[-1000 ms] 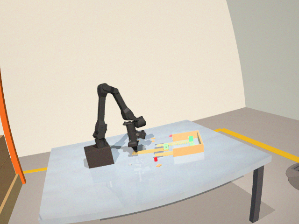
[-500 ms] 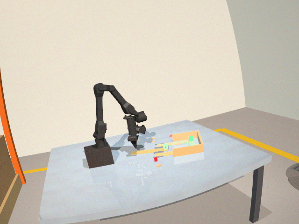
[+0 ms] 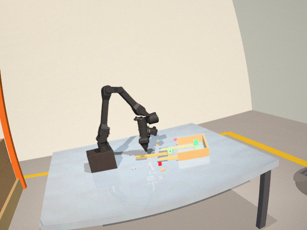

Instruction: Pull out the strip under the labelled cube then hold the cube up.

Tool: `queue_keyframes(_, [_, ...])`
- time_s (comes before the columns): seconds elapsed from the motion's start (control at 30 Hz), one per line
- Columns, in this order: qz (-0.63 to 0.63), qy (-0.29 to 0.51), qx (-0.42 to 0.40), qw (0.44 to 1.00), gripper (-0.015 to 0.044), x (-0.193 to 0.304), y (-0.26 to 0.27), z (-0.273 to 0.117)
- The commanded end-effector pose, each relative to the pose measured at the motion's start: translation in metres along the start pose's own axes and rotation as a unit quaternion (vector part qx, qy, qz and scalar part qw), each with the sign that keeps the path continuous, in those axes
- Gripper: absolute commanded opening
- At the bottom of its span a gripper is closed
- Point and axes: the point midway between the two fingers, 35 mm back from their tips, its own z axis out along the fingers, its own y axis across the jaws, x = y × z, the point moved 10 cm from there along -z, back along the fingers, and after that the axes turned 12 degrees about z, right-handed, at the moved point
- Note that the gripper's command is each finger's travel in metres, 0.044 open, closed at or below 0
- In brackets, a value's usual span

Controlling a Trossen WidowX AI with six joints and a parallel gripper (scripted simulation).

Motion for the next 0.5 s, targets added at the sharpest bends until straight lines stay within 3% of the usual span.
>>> queue_keyframes(0.0, [-0.002,-0.001,-0.001,1.0,0.044,-0.015,0.002,-0.002])
queue_keyframes(0.47, [-0.002,-0.003,-0.001,1.0,0.044,-0.059,0.01,-0.008])
